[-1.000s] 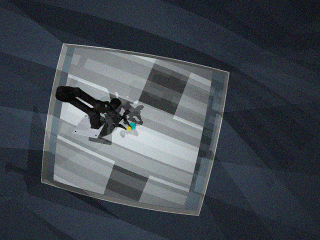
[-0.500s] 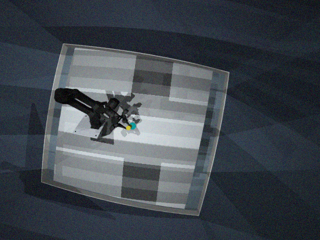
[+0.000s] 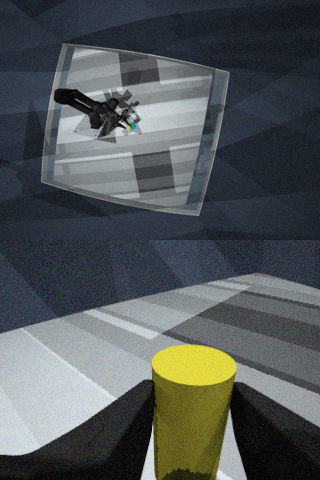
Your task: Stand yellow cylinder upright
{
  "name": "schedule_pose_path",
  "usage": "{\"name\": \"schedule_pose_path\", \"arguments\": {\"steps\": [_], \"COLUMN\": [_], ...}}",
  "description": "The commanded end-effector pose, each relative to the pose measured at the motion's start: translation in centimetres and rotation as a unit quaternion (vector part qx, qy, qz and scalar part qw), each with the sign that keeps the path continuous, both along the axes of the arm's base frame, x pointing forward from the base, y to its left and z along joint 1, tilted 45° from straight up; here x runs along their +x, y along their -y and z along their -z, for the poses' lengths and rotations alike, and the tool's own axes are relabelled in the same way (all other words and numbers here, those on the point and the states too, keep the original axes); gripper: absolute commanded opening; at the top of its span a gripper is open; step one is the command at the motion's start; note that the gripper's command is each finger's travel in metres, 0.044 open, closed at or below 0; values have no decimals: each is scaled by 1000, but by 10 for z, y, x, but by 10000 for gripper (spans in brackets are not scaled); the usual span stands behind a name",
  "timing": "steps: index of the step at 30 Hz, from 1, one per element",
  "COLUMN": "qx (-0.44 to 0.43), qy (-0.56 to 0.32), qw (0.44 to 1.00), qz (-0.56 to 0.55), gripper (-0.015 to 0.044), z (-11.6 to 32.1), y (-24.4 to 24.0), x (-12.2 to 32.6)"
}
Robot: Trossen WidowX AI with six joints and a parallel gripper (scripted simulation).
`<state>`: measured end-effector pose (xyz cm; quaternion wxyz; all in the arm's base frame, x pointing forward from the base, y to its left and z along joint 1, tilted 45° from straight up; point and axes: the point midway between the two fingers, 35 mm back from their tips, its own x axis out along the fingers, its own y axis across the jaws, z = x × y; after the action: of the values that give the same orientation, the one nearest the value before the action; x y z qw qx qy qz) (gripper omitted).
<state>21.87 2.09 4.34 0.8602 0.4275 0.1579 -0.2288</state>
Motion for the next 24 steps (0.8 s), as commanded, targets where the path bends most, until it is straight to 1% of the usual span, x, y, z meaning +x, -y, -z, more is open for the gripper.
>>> {"name": "schedule_pose_path", "arguments": {"steps": [1, 24], "qx": [0, -16], "qy": [1, 7], "qw": [1000, 1000], "qz": [2, -5], "gripper": [105, 105], "z": [1, 13], "y": [0, -20], "x": [-1, 7]}}
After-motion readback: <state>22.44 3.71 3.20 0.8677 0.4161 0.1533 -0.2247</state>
